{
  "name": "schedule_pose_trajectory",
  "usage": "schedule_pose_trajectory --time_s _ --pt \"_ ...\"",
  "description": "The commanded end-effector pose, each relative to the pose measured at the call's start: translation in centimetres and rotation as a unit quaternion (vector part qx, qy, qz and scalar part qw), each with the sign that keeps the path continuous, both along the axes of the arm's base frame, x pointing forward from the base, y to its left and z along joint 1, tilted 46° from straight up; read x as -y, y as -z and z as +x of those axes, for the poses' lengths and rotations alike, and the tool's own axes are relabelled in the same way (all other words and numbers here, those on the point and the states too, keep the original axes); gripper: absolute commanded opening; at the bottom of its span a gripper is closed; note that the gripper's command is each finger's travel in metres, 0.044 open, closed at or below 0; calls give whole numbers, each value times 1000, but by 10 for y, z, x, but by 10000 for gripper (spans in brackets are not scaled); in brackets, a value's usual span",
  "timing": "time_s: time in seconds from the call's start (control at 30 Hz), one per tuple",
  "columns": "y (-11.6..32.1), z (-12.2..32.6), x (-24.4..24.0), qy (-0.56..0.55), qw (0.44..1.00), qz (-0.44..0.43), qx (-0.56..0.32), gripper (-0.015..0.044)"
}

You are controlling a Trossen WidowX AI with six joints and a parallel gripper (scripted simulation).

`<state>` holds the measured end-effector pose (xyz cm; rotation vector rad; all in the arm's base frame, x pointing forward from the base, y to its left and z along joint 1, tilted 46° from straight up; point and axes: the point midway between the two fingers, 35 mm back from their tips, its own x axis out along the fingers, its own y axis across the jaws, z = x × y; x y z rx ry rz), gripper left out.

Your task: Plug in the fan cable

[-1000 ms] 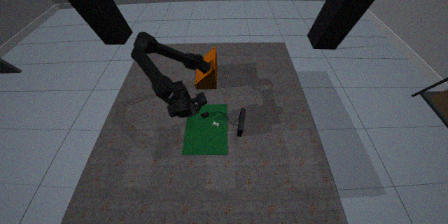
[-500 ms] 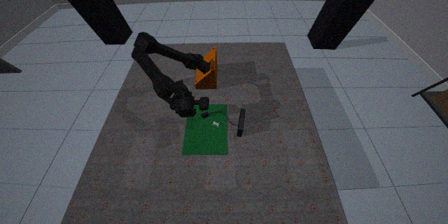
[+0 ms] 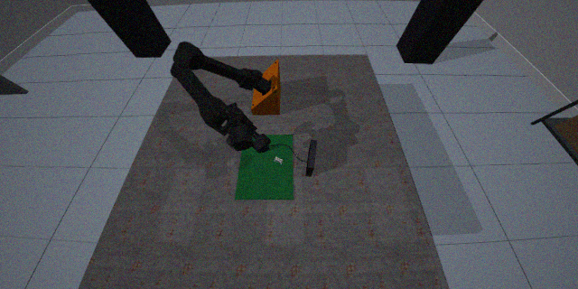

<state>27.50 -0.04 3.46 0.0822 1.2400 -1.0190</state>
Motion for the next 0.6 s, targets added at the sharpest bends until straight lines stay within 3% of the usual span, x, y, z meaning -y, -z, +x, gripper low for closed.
schedule_pose_trajectory --time_s 0.0,0.37,0.57 --pt "5 -1 -11 140 987 17 81 440" --pt "7 -1 -10 140 987 17 81 440" --pt "45 2 31 140 987 16 81 440"
